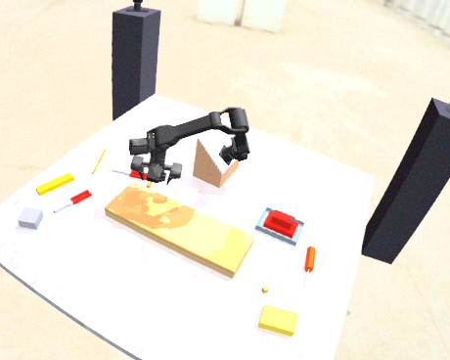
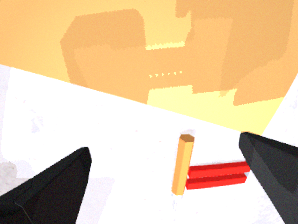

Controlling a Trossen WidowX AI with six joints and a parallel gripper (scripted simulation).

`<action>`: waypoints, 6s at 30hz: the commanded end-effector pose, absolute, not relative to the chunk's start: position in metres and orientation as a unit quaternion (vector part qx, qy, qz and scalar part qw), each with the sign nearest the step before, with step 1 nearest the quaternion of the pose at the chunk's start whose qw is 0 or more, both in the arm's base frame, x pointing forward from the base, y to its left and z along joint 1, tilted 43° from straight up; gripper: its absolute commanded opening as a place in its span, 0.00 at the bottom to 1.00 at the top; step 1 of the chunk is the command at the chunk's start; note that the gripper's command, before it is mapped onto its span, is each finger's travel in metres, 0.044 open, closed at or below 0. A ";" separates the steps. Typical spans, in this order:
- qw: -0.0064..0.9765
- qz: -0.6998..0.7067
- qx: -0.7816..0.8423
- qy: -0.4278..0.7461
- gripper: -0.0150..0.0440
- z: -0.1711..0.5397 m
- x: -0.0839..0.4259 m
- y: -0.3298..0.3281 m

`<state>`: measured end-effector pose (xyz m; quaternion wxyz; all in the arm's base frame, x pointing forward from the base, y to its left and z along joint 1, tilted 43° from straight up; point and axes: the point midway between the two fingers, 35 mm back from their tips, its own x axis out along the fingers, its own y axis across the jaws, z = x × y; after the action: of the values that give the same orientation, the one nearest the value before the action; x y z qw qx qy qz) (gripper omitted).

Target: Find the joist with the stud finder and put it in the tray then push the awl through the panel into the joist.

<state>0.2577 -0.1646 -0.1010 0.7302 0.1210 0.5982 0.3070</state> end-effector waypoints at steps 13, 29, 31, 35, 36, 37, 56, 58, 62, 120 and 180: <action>0.710 0.300 0.180 0.611 1.00 -0.151 0.214 -0.186; 0.710 0.300 0.180 0.611 1.00 -0.164 0.219 -0.178; 0.710 0.300 0.180 0.611 1.00 -0.166 0.220 -0.176; 0.710 0.300 0.180 0.611 1.00 -0.171 0.221 -0.171; 0.710 0.300 0.180 0.610 1.00 -0.172 0.221 -0.170; 0.710 0.300 0.180 0.610 1.00 -0.173 0.221 -0.169; 0.710 0.301 0.180 0.610 0.82 -0.189 0.224 -0.154; 0.710 0.301 0.180 0.610 0.73 -0.189 0.224 -0.154; 0.710 0.301 0.180 0.610 0.56 -0.189 0.224 -0.154; 0.688 -0.067 0.201 0.694 0.25 -0.104 0.170 -0.268; 0.609 -0.633 0.321 0.354 0.25 -0.027 0.200 -0.282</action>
<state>0.1852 -0.2809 -0.0343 0.6117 0.3204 0.3646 -0.6247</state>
